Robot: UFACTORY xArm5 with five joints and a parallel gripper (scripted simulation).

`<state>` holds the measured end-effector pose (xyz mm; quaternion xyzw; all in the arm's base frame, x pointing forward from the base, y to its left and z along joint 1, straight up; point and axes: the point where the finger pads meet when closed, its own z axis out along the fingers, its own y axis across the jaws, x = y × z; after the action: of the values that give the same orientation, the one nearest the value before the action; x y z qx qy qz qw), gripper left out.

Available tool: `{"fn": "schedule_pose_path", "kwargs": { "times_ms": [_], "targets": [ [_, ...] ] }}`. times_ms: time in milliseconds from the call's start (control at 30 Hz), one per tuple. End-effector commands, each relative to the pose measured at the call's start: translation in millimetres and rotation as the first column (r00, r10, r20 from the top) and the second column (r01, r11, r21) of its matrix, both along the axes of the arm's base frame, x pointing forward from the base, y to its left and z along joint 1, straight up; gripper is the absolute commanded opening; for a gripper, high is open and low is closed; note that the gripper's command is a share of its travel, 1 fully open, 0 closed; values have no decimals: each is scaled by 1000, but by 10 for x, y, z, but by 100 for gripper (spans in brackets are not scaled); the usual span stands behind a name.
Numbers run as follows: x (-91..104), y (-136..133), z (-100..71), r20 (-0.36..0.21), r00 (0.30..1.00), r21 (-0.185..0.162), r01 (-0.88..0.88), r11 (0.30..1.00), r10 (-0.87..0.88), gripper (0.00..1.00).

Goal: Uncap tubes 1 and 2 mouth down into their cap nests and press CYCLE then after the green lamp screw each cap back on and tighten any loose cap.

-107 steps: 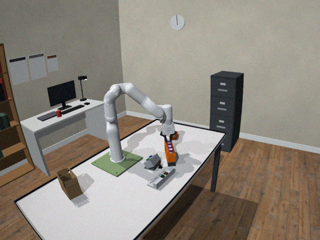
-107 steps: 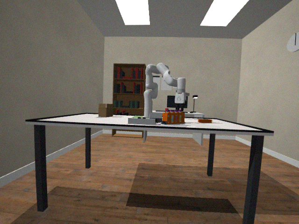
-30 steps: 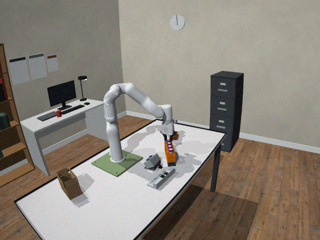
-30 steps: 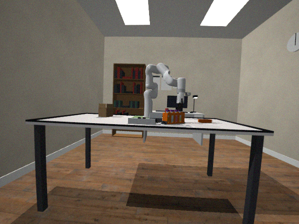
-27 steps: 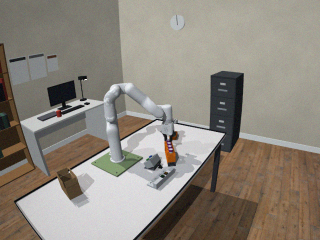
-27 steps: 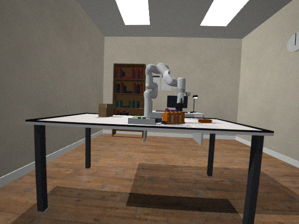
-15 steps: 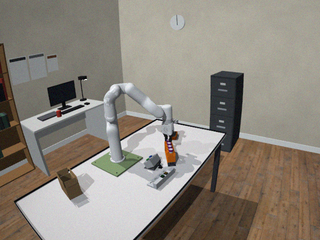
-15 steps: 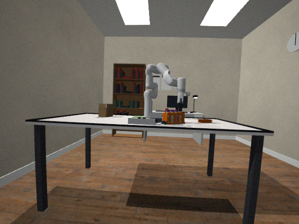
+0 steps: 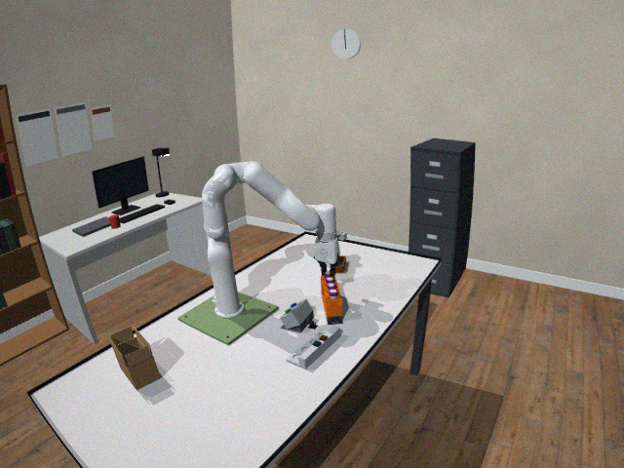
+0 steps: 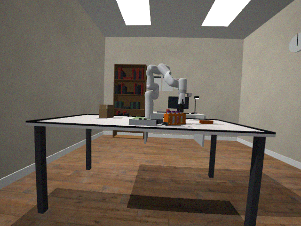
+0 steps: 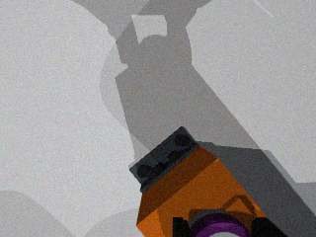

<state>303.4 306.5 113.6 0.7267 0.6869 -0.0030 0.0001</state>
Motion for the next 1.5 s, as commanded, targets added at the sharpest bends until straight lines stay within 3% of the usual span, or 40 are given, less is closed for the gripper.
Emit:
{"fn": "schedule_pose_path", "kwargs": {
  "times_ms": [0, 333, 400, 500, 900, 967, 1067, 1200, 1467],
  "targets": [
    [8, 8, 14, 5, 966, -1, -257, 966, 257, 0],
    [8, 8, 17, 3, 819, -1, -574, 819, 574, 0],
    [8, 8, 17, 3, 819, -1, -574, 819, 574, 0],
    [8, 8, 17, 2, 712, -1, -702, 712, 702, 0],
    [8, 8, 20, 0, 369, 1, -929, 369, 929, 0],
    [8, 8, 20, 0, 369, 1, -929, 369, 929, 0],
    [8, 8, 21, -1, 210, 1, -978, 210, 978, 0],
    [8, 8, 21, -1, 90, 1, -996, 90, 996, 0],
    [8, 8, 21, -1, 90, 1, -996, 90, 996, 0]
  ]
}}
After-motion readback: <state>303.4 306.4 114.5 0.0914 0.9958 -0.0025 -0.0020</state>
